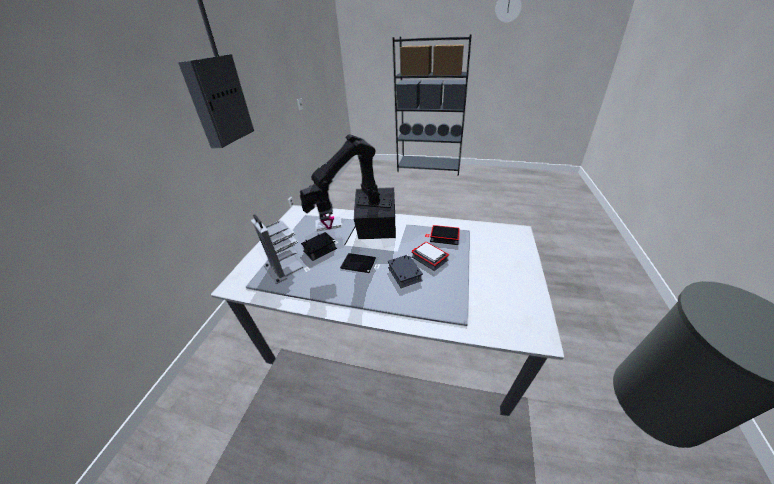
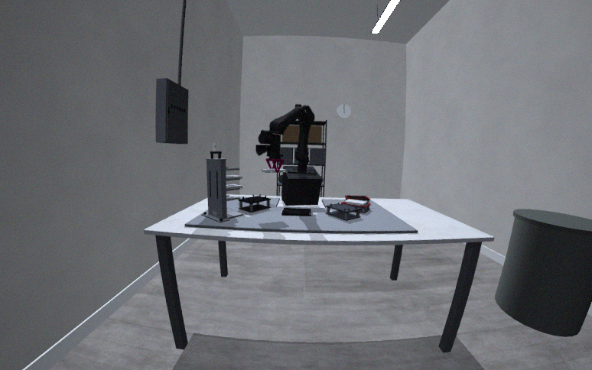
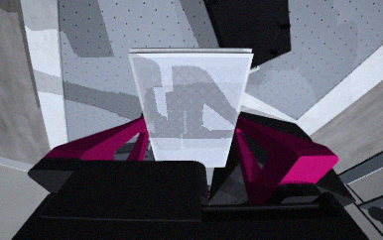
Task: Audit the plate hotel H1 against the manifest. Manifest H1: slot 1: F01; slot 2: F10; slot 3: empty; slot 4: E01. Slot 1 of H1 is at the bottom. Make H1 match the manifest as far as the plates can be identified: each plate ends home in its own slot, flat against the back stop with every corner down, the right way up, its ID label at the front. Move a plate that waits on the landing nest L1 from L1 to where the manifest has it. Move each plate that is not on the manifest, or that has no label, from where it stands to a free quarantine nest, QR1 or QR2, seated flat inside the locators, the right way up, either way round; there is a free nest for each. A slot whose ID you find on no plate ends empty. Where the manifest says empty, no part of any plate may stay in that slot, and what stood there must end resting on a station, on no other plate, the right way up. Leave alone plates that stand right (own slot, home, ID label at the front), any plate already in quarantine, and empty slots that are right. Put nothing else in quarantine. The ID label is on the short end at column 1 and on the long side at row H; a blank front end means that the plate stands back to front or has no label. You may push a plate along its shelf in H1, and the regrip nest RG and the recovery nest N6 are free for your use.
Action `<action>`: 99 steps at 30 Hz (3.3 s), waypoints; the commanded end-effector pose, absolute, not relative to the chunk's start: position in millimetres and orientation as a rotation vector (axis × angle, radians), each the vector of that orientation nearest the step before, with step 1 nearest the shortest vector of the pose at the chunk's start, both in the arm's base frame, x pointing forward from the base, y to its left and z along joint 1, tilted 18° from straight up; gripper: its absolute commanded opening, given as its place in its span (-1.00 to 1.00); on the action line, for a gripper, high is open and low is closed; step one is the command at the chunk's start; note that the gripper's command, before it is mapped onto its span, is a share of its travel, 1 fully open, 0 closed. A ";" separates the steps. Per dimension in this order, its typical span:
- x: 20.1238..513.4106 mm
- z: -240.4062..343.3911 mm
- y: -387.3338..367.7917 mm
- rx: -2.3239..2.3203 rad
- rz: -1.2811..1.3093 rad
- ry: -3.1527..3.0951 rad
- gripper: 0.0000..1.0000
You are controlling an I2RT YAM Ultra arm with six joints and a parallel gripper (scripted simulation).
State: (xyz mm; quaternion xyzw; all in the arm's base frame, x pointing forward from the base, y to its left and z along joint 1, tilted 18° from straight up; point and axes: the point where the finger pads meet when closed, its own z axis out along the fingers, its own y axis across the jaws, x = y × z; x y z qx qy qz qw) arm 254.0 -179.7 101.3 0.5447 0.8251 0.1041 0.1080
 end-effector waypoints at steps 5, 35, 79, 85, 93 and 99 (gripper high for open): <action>250.3 104.7 -198.5 1.415 0.278 2.505 0.72; 210.0 88.4 -273.7 0.981 0.209 2.682 0.72; 212.3 12.1 -306.3 0.981 0.208 2.682 0.72; 215.7 2.0 -306.3 0.981 0.208 2.682 0.72; 222.2 -18.4 -305.4 0.981 0.209 2.682 0.72; 223.6 -21.9 -305.6 0.981 0.209 2.682 0.72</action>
